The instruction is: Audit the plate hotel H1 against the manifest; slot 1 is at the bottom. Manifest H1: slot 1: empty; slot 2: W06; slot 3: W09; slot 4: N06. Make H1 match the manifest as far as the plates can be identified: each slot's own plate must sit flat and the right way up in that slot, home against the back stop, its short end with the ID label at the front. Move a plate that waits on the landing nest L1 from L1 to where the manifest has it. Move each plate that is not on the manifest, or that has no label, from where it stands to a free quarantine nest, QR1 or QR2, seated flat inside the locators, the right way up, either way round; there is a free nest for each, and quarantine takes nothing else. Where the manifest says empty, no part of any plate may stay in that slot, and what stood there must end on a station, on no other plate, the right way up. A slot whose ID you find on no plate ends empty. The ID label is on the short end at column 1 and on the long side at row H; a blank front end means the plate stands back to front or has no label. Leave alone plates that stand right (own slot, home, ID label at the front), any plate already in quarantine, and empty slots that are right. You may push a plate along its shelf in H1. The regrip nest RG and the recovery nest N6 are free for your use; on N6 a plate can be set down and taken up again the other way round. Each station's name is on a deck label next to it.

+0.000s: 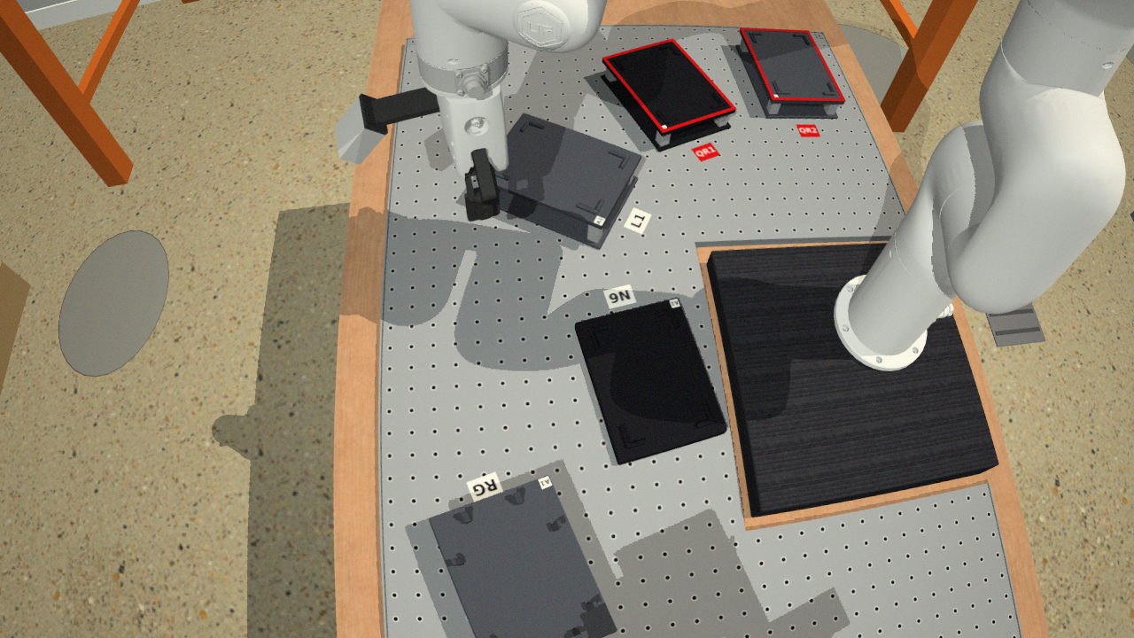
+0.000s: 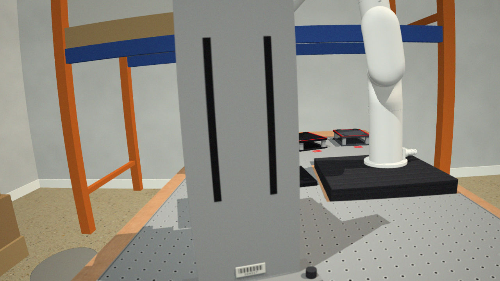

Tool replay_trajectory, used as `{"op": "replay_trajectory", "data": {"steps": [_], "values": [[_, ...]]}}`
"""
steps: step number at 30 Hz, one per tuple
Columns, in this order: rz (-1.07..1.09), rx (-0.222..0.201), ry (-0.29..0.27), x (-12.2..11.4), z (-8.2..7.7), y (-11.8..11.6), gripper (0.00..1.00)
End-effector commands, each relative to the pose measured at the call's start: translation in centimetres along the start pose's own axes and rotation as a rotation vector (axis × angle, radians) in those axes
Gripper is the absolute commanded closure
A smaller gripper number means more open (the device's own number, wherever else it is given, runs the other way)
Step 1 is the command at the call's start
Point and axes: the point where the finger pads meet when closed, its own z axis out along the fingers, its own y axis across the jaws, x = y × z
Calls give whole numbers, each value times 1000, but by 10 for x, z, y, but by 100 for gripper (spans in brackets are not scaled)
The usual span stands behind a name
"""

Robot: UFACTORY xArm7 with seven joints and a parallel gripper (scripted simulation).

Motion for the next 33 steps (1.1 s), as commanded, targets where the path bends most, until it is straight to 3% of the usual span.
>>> {"op": "replay_trajectory", "data": {"steps": [1, 17, 33], "values": [[0, -2, 4, 1, -2, 1, 0], [0, -2, 4, 1, -2, 1, 0], [0, -2, 4, 3, -52, 2, 0]]}}
